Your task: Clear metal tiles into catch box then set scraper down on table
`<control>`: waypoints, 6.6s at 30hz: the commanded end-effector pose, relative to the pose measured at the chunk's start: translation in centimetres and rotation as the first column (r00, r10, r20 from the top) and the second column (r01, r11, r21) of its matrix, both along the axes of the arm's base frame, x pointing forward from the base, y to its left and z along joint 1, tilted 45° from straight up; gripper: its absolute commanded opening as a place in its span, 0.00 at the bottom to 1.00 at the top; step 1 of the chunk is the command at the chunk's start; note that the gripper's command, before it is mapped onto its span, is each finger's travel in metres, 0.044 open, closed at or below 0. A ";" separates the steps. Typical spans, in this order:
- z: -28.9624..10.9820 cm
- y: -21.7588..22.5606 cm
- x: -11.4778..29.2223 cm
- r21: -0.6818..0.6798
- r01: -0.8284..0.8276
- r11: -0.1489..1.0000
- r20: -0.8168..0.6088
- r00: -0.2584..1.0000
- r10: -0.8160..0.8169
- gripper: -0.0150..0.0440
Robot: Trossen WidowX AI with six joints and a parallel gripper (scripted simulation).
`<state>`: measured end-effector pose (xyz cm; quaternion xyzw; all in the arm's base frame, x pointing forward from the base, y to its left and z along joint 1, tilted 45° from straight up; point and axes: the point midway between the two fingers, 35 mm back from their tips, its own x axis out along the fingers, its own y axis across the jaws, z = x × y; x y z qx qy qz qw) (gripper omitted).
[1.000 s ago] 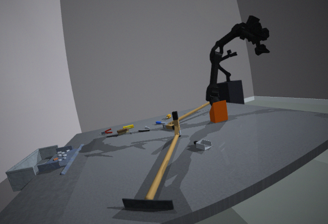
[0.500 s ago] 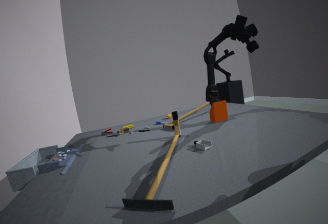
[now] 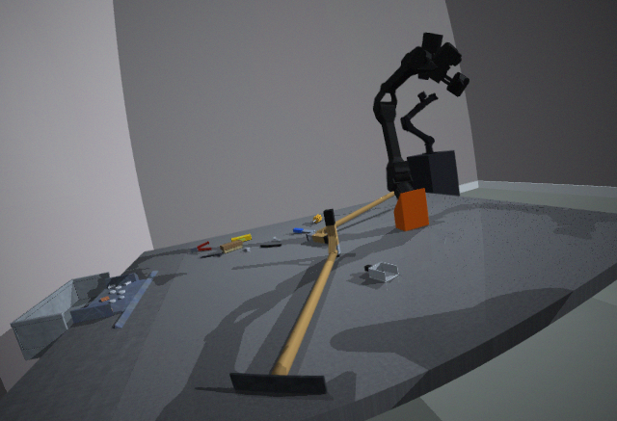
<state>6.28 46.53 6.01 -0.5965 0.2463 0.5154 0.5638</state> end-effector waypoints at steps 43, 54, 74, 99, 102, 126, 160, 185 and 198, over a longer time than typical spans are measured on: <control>5.6 -14.1 14.5 0.430 0.650 0.627 0.004 0.693 -0.721 1.00; 5.6 -14.1 14.5 0.430 0.650 0.627 0.004 0.693 -0.721 1.00; 5.6 -14.1 14.5 0.430 0.650 0.627 0.004 0.693 -0.721 1.00; 2.9 -5.7 7.7 0.193 0.360 0.913 0.041 0.927 -0.374 1.00; 2.4 -4.7 6.7 0.162 0.310 0.937 0.039 0.947 -0.320 1.00; -1.7 1.0 -3.3 -0.061 -0.130 0.990 -0.035 0.991 0.128 1.00; -8.8 2.5 -19.4 -0.234 -0.703 0.671 -0.263 0.710 0.653 1.00; -12.5 0.3 -26.7 -0.239 -0.883 0.403 -0.394 0.468 0.791 1.00; -12.5 0.3 -26.7 -0.239 -0.883 0.403 -0.394 0.468 0.791 1.00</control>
